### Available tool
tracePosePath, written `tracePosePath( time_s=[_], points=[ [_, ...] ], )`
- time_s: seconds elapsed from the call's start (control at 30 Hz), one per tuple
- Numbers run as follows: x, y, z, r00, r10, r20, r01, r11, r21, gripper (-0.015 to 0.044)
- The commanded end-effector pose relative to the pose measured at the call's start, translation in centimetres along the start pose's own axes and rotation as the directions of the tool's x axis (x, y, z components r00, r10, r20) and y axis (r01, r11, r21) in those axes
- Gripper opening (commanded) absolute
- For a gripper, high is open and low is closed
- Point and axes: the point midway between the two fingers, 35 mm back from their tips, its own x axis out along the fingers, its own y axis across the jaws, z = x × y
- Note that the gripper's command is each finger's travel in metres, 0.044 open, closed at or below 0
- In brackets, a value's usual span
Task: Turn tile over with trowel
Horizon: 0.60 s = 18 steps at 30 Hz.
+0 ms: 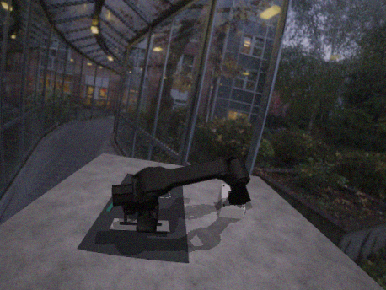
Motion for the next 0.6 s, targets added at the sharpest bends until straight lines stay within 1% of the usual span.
tracePosePath(
  time_s=[0.0, 0.3, 0.57],
  points=[
    [-1.0, 0.2, -0.4, 0.998, -0.051, -0.022, 0.052, 0.998, 0.044, 0.0],
    [-2.9, 1.1, -1.9, 0.984, -0.159, -0.081, 0.168, 0.979, 0.117, 0.0],
    [-2.8, 1.3, -1.9, 0.984, -0.158, -0.086, 0.168, 0.978, 0.122, 0.0]
  ],
)
